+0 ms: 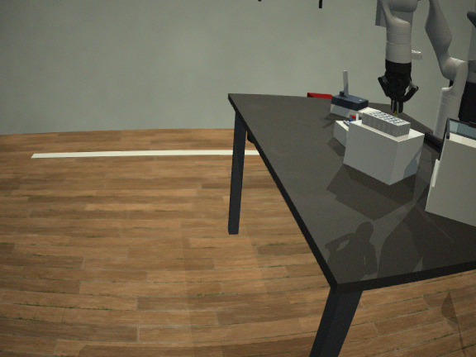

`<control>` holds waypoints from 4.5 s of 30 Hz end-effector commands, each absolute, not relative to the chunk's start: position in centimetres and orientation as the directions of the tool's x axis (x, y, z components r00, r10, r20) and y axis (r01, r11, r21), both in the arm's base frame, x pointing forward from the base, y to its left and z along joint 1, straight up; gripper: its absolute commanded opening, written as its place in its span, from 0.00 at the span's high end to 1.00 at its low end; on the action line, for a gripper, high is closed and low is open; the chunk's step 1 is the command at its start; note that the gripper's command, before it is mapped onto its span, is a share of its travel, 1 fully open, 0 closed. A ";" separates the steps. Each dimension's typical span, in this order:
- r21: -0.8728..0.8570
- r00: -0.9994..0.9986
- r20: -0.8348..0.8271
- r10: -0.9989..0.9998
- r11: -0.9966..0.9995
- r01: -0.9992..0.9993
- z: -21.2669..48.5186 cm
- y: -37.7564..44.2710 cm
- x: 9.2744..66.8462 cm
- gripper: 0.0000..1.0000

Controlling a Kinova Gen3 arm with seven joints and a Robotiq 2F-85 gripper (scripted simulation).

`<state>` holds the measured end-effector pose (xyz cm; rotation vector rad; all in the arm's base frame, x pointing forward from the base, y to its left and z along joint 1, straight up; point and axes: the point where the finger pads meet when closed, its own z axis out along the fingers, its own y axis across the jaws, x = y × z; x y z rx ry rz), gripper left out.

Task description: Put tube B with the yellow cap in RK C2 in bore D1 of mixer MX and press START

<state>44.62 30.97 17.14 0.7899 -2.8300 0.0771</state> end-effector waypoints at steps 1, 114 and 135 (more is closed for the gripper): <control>-0.002 -0.842 0.204 -0.500 0.859 -0.511 16.9 30.7 44.9 0.90; 0.002 -0.838 0.206 -0.504 0.857 -0.515 15.4 30.8 44.7 0.90; 0.002 -0.838 0.206 -0.504 0.857 -0.515 15.3 30.8 44.7 0.58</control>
